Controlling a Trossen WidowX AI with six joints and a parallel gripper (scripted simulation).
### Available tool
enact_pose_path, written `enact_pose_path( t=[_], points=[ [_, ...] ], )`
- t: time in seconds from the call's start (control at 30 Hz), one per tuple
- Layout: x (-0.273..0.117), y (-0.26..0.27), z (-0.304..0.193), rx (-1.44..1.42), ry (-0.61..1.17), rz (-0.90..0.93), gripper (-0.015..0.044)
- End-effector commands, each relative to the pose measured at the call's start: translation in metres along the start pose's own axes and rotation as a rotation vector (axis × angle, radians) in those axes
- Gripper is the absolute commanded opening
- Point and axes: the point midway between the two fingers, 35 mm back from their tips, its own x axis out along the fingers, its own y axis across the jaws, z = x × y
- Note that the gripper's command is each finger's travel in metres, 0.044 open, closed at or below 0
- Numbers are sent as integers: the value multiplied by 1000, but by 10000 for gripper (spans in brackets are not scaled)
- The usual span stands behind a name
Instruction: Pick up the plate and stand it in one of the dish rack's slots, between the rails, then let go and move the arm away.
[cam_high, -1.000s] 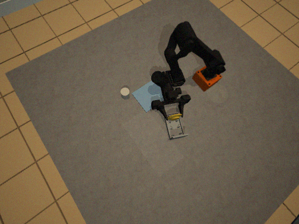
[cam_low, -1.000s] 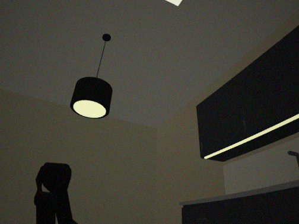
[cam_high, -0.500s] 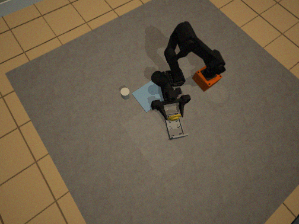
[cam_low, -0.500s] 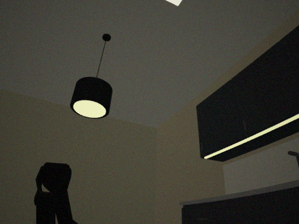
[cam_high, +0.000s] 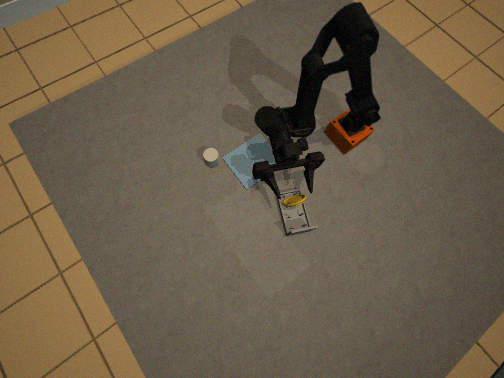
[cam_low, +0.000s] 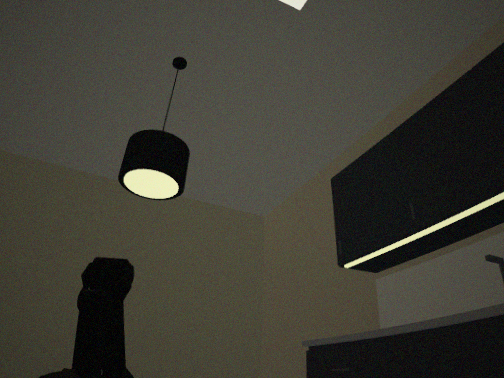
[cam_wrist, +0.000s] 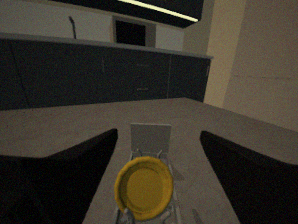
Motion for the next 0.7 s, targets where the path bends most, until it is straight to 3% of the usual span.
enact_pose_path(
  t=[0.0, 0.27, 0.67],
  points=[
    [0, 0, 29, 12, 1, -3, 400],
    [1, -5, 58, 29, 8, -18, 400],
    [5, -64, 55, 307, 186, -251, 400]
  ],
)
